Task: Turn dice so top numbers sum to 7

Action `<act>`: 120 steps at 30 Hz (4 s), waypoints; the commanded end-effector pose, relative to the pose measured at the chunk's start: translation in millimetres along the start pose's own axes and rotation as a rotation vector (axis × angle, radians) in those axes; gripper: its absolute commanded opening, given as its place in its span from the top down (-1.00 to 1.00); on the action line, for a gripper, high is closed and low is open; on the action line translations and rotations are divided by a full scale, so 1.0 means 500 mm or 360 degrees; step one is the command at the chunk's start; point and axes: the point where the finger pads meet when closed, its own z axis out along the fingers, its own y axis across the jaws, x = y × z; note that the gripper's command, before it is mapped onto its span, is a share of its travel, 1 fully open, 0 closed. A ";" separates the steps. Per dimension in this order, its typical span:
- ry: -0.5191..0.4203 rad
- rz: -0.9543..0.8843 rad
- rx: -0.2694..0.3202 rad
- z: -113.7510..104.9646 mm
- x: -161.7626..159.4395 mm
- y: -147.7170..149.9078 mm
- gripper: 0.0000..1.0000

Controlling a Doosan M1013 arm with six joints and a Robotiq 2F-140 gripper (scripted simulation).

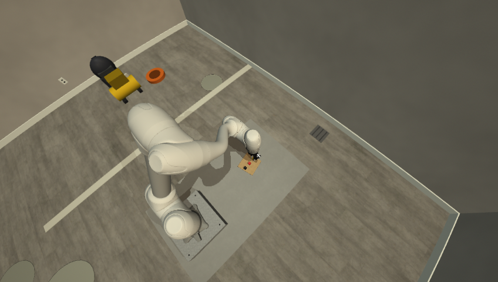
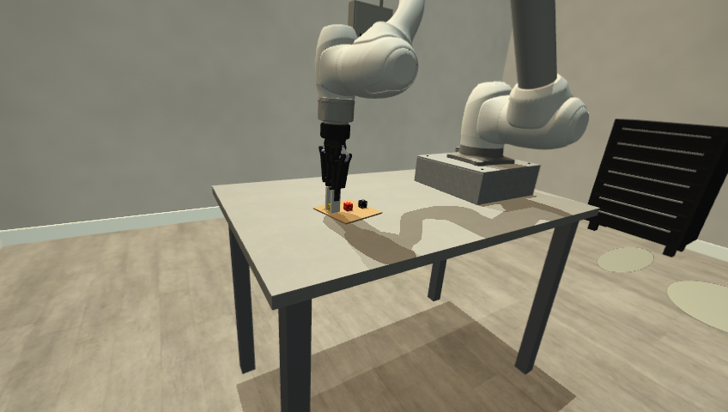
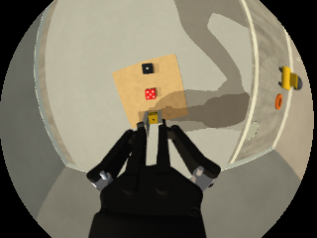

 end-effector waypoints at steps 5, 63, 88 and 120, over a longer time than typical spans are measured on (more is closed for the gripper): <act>0.0000 0.0000 0.0000 0.000 0.000 0.000 0.81; 0.0000 0.0000 0.0000 0.007 0.000 0.000 0.81; 0.0000 0.0000 0.0000 0.007 0.000 0.000 0.76; 0.0000 0.0000 0.0000 -0.020 0.000 0.000 0.57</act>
